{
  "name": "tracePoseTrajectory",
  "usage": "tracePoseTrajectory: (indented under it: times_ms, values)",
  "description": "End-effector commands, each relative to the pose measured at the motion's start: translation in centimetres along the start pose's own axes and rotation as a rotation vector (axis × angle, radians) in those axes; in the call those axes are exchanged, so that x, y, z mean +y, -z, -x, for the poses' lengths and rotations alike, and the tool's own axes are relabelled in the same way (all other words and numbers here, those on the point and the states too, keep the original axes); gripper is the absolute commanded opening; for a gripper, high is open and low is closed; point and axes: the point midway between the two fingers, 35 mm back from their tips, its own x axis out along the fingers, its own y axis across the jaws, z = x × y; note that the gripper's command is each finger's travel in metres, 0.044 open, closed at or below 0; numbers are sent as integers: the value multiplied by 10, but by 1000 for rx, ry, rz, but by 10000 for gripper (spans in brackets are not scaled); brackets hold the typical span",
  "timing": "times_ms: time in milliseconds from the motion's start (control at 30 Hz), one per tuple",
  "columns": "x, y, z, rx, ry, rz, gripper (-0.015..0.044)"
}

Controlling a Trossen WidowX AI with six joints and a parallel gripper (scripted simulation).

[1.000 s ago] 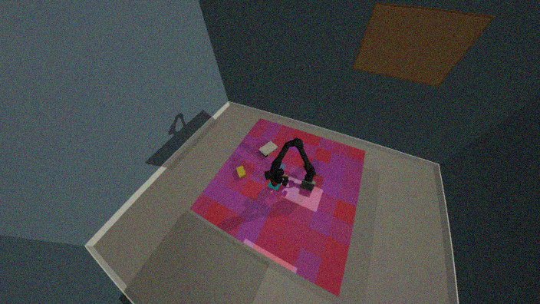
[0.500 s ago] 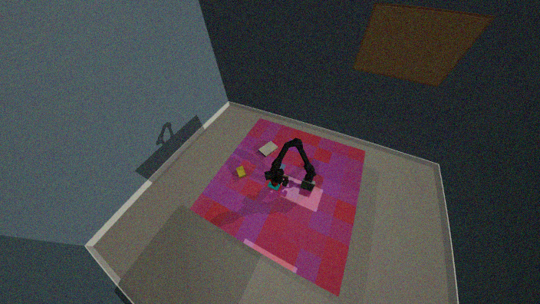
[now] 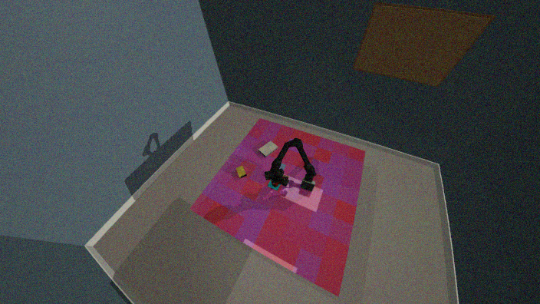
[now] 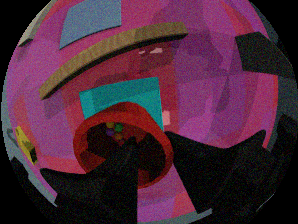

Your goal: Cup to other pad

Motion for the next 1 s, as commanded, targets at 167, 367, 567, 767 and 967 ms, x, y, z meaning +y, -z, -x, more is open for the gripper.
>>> tracePoseTrajectory:
  times_ms: [167, 367, 567, 767, 967]
  values:
    - [1, 1, 13, 2, 1, -2, 128]
    - [1, 1, 23, 2, 1, -1, 128]
    - [1, 1, 33, 1, 1, 1, 128]
    - [1, 1, 43, 0, 1, 2, 128]
    - [0, 1, 45, -4, -1, 10, 154]
